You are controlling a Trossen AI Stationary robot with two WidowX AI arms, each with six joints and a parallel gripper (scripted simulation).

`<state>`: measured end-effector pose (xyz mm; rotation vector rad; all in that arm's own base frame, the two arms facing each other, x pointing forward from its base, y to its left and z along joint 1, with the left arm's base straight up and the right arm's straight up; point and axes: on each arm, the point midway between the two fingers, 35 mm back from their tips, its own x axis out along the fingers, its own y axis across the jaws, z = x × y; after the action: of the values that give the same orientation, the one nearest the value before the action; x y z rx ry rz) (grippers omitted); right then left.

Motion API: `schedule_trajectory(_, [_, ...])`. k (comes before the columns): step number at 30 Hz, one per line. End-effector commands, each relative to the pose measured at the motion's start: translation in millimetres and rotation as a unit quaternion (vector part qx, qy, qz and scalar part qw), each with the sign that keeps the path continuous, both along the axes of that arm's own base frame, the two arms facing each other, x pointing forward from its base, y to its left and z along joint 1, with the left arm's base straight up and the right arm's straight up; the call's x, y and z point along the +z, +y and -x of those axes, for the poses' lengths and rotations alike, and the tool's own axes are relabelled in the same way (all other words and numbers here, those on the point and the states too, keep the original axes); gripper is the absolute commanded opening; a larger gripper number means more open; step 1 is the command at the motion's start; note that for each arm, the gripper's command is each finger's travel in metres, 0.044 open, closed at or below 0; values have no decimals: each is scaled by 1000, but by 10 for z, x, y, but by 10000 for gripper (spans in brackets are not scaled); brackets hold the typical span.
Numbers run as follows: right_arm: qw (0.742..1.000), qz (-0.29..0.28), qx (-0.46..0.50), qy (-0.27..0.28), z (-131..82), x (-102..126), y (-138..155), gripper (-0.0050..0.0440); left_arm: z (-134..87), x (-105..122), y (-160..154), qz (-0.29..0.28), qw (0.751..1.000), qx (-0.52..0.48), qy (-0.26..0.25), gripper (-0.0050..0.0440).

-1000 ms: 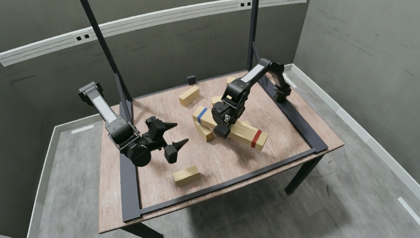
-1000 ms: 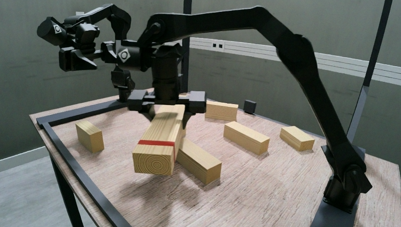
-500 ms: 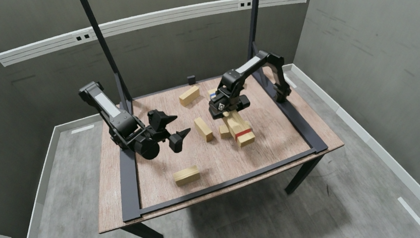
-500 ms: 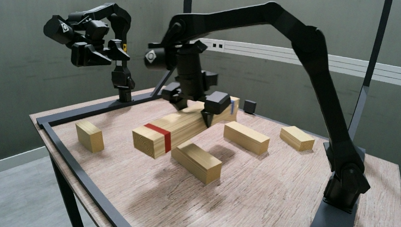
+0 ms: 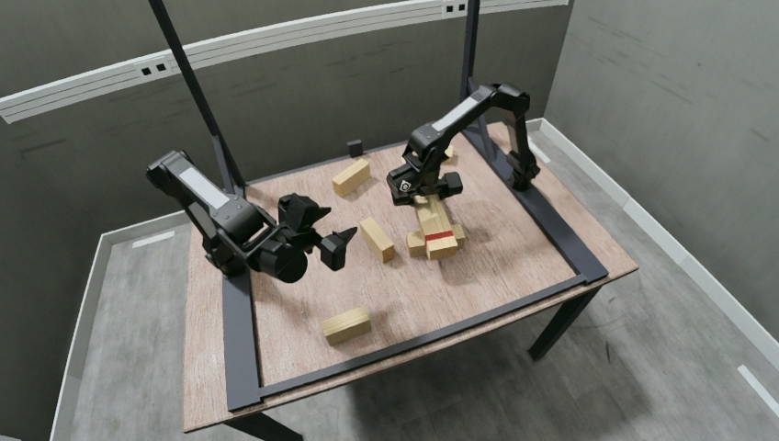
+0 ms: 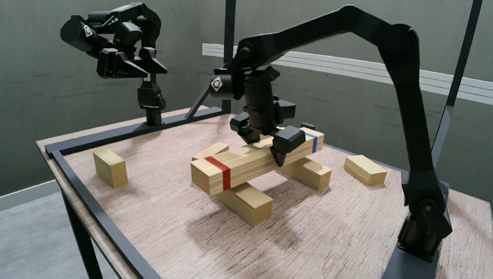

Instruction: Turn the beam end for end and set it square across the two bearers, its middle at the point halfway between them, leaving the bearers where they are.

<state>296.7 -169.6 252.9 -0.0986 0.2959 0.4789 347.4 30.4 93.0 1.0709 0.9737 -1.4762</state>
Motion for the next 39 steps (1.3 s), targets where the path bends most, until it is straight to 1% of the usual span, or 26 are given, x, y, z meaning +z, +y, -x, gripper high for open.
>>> schedule_trajectory(1, [1000,17,3,-7,-24,107,5,400,17,151,-103,-3,999,2,-39,303])
schedule_trajectory(7, [1000,15,2,-6,-17,93,8,400,68,43,-253,-2,999,2,-38,303])
schedule_trajectory(10, [1000,15,2,-8,-5,99,16,400,83,10,-278,-2,999,2,-38,303])
schedule_trajectory(12, [1000,15,2,-8,-5,99,16,400,82,-67,-267,-1,999,2,-32,303])
schedule_trajectory(14, [1000,15,2,-8,-5,99,16,400,82,-67,-267,-1,999,2,-32,303])
schedule_trajectory(17, [1000,15,2,-8,-5,99,16,400,107,-60,-249,-3,999,3,-39,375])
schedule_trajectory(18, [1000,15,2,-8,-5,99,16,400,94,-31,-240,-3,999,3,-41,400])
schedule_trajectory(24, [1000,15,2,-8,-5,99,16,400,59,176,-183,-6,999,1,-46,400])
schedule_trajectory(28, [1000,15,2,-8,-5,99,16,400,63,451,-96,-8,999,1,-45,400])
schedule_trajectory(33, [1000,15,2,-8,-5,99,16,400,56,537,-55,-5,999,3,-35,400])
schedule_trajectory(36, [1000,15,2,-8,-5,99,16,400,85,739,-43,-3,998,42,-46,400])
schedule_trajectory(39, [1000,15,2,-8,-5,99,16,400,126,784,-53,-1,995,88,-45,400])
